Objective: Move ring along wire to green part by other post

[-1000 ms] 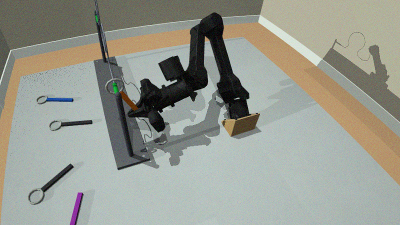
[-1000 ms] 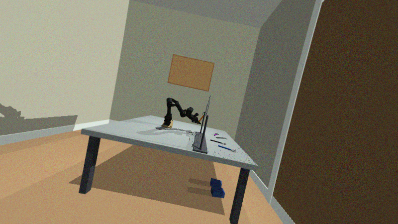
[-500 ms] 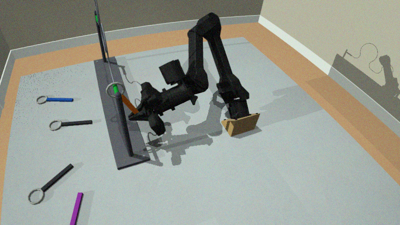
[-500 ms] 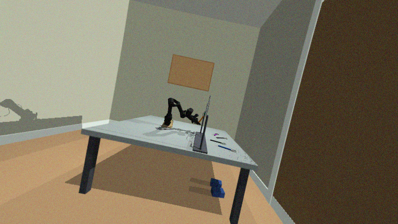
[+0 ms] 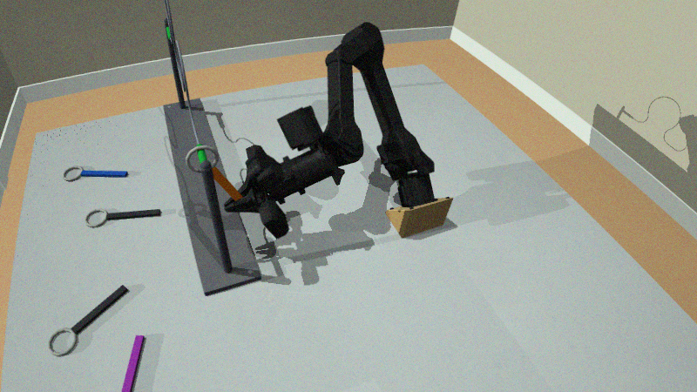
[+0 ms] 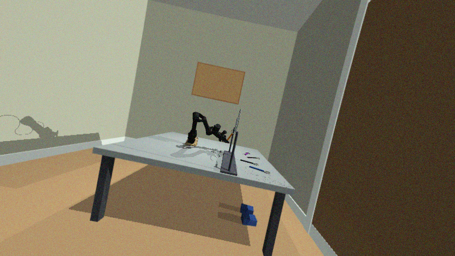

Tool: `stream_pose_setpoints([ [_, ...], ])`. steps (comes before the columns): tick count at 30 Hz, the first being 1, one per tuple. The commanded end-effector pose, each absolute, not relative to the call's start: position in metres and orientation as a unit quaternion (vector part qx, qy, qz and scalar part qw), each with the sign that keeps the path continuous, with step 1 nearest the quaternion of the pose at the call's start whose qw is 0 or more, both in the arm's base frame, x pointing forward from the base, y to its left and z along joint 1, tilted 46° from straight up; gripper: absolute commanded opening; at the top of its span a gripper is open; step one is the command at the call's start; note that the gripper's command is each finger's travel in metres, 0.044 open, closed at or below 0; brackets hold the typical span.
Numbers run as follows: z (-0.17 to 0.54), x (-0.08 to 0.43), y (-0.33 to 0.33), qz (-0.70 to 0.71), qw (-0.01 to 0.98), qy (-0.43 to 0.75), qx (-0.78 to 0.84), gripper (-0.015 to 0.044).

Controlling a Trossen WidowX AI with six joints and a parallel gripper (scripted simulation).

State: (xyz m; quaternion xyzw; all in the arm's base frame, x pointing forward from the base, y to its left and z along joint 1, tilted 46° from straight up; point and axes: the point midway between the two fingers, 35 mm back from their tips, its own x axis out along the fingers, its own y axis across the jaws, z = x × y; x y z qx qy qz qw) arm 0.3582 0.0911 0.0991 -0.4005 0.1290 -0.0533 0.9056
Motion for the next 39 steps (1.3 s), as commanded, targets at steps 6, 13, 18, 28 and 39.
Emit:
stream_pose_setpoints([
  [6,0.099,0.358,0.091,-0.053,0.906,0.129,-0.4,-0.0124],
  [13,0.099,0.358,0.091,-0.053,0.906,0.129,-0.4,0.006],
  [18,0.1,0.355,0.092,-0.053,0.906,0.129,-0.401,0.016],
  [28,0.106,0.322,0.1,-0.051,0.905,0.131,-0.402,0.016],
  [39,0.108,0.31,0.101,-0.051,0.904,0.13,-0.403,0.016],
])
